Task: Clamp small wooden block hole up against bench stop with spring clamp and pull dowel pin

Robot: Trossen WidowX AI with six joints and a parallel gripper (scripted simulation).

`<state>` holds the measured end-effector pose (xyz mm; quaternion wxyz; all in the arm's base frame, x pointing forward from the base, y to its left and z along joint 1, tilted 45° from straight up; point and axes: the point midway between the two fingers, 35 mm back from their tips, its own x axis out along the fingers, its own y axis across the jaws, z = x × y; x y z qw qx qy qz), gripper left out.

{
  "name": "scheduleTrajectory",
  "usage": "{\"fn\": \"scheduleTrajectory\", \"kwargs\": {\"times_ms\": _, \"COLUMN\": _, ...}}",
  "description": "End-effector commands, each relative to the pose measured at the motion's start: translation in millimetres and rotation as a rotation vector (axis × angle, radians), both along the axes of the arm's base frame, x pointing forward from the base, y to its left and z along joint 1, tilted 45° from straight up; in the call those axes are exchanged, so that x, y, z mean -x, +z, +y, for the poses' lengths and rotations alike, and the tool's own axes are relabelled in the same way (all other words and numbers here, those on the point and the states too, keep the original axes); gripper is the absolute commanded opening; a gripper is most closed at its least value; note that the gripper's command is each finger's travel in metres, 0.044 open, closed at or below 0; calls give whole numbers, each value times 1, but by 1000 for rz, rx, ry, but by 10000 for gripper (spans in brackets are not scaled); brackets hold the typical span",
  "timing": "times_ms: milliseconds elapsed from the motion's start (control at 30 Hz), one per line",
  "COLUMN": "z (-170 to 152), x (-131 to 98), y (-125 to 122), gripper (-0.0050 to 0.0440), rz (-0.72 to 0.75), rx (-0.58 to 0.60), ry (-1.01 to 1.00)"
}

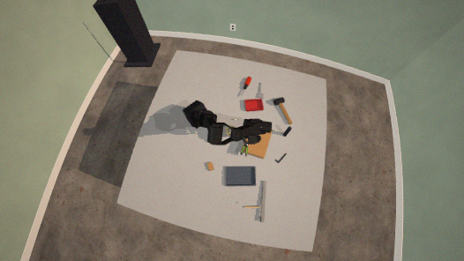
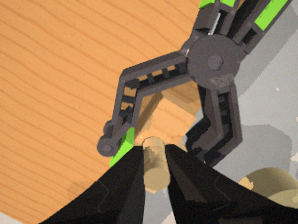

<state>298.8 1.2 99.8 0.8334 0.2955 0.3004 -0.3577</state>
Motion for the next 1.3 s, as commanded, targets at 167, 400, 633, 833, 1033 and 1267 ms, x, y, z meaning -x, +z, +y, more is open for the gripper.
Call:
{"fn": "scheduleTrajectory", "kwargs": {"times_ms": 167, "z": 0, "x": 1, "y": 0, "gripper": 0, "rz": 38, "rx": 49, "ry": 65}}
{"fn": "scheduleTrajectory", "kwargs": {"times_ms": 400, "z": 0, "x": 1, "y": 1, "gripper": 0, "rz": 33, "rx": 42, "ry": 55}}
{"fn": "scheduleTrajectory", "kwargs": {"times_ms": 633, "z": 0, "x": 1, "y": 1, "gripper": 0, "rz": 8, "rx": 8, "ry": 13}}
{"fn": "scheduleTrajectory", "kwargs": {"times_ms": 833, "z": 1, "x": 1, "y": 1, "gripper": 0, "rz": -30, "rx": -44, "ry": -52}}
{"fn": "scheduleTrajectory", "kwargs": {"times_ms": 1033, "z": 1, "x": 1, "y": 1, "gripper": 0, "rz": -96, "rx": -132, "ry": -164}}
{"fn": "scheduleTrajectory", "kwargs": {"times_ms": 1267, "z": 1, "x": 1, "y": 1, "gripper": 0, "rz": -154, "rx": -210, "ry": -263}}
